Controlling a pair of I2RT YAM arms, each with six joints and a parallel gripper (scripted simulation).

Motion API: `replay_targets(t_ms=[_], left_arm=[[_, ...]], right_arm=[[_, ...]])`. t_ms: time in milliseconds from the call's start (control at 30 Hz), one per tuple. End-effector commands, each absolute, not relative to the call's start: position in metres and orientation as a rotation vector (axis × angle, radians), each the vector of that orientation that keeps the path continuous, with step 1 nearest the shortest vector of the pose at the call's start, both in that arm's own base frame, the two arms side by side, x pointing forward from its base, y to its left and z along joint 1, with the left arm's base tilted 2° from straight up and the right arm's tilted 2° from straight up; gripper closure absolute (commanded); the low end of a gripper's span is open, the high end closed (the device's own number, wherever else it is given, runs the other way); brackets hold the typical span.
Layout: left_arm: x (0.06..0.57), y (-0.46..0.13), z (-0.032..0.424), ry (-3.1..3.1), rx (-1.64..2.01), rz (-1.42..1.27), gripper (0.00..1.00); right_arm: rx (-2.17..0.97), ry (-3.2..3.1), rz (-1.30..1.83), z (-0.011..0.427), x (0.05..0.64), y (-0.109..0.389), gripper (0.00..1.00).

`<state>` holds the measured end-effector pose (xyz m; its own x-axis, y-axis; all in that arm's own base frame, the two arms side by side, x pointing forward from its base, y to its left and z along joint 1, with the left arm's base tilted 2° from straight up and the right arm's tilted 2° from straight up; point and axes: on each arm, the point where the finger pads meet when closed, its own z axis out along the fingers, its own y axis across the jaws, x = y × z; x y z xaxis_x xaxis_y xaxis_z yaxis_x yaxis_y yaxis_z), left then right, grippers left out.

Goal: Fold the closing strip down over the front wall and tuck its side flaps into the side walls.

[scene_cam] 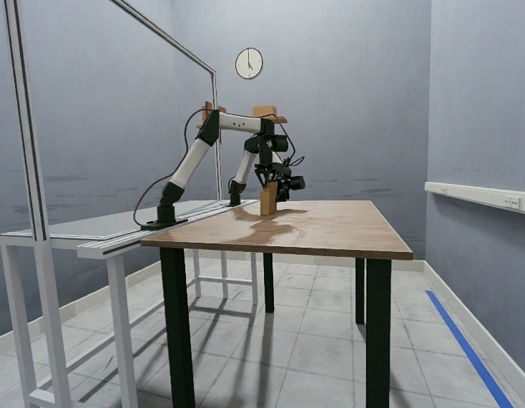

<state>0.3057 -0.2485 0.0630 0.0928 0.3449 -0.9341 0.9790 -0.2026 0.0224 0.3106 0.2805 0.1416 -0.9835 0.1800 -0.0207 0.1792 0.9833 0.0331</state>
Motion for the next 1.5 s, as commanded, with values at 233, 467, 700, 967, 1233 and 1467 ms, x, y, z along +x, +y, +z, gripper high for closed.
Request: replay_targets(t_ms=[233,467,700,967,1233,1467], left_arm=[[0.304,-0.252,0.078,1.272,1.67,-1.08,0.55],[0.304,-0.252,0.078,1.272,1.67,-1.08,0.55],[0.304,-0.252,0.078,1.272,1.67,-1.08,0.55],[0.304,-0.252,0.078,1.272,1.67,-1.08,0.55],[0.304,-0.252,0.078,1.272,1.67,-1.08,0.55],[0.304,-0.252,0.078,1.272,1.67,-1.08,0.55]], right_arm=[[0.288,3.112,0.051,0.139,0.311,0.287,0.46],[0.293,3.084,0.095,0.152,0.307,0.282,0.46],[0.285,3.084,0.097,0.154,0.303,0.284,0.46],[0.285,3.084,0.096,0.153,0.3,0.284,0.46],[0.284,3.085,0.092,0.152,0.297,0.285,0.46],[0.285,3.084,0.094,0.153,0.294,0.285,0.46]])
